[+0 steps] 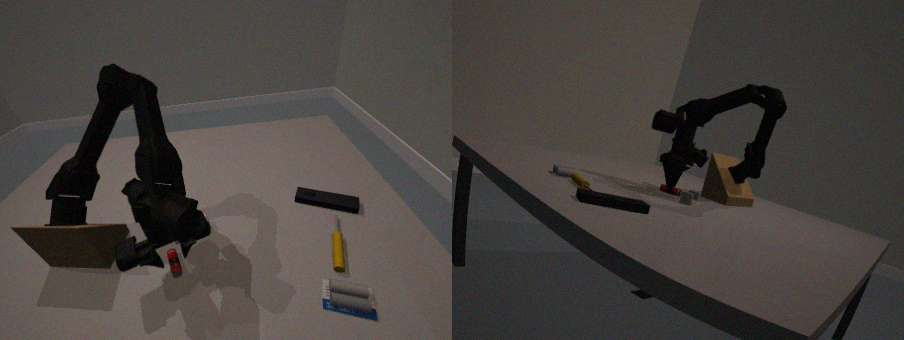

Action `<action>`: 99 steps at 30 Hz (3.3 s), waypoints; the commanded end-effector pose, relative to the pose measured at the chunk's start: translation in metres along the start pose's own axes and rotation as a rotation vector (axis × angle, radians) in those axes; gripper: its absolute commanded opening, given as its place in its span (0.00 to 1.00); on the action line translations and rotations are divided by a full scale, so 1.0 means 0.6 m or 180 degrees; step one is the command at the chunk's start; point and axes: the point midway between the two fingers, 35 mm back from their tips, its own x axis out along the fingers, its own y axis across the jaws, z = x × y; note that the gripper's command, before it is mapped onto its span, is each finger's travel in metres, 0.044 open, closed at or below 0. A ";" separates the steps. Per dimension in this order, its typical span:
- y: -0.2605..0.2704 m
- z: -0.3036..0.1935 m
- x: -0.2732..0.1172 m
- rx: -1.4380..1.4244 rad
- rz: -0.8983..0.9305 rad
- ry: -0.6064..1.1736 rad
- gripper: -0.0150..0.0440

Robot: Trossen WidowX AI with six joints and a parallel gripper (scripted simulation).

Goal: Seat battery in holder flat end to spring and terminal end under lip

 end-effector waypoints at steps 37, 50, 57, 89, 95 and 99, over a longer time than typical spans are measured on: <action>-0.006 0.010 -0.060 0.0362 -0.0001 -0.0020 0.38; -0.049 0.049 -0.077 0.2161 0.0005 -0.0014 0.38; -0.071 0.073 -0.086 0.3134 0.0009 -0.0019 0.38; -0.114 0.120 -0.065 0.5011 -0.0372 -0.0286 0.38; -0.116 0.122 -0.048 0.4994 -0.0550 -0.0438 0.38; -0.117 0.125 -0.039 0.4978 -0.0658 -0.0533 0.38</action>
